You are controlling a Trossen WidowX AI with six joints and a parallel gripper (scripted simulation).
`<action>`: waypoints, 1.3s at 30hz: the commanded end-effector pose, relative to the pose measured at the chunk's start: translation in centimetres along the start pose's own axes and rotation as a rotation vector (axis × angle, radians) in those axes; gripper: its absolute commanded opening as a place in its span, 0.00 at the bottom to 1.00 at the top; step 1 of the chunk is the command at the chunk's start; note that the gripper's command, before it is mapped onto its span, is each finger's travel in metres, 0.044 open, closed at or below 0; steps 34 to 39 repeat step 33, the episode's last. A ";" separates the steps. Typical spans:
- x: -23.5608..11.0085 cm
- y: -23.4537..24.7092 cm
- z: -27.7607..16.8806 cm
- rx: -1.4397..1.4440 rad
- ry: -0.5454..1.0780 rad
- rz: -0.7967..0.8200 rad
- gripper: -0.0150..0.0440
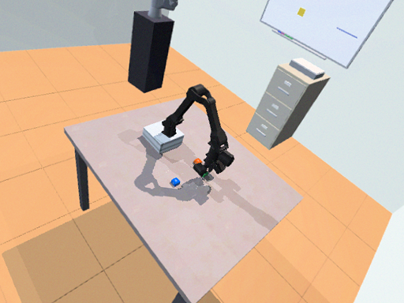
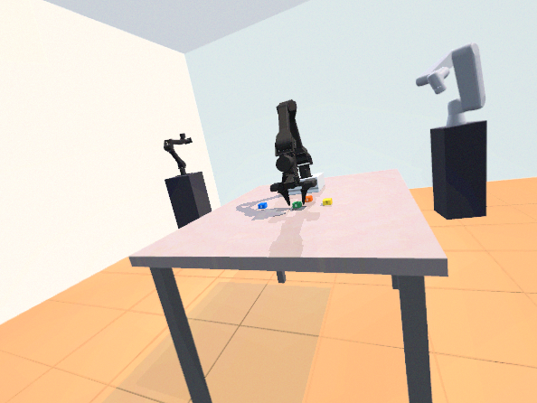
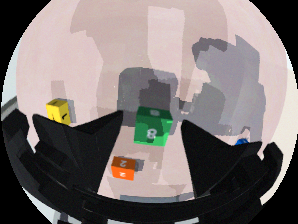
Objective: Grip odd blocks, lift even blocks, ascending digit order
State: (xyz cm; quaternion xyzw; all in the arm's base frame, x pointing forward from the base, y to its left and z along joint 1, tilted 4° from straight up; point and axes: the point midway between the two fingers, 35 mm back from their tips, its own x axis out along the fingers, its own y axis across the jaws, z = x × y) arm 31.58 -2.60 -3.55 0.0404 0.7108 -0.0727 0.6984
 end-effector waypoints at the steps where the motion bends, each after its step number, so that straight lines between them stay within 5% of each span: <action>1: 0.2 0.0 -0.1 -0.002 0.005 -0.002 0.90; 14: -3.5 0.2 0.0 -0.002 0.004 -0.001 0.93; 27: -11.3 16.9 -6.6 -0.002 0.009 0.012 0.93; 39: -11.7 17.6 -7.2 -0.002 0.010 0.012 0.93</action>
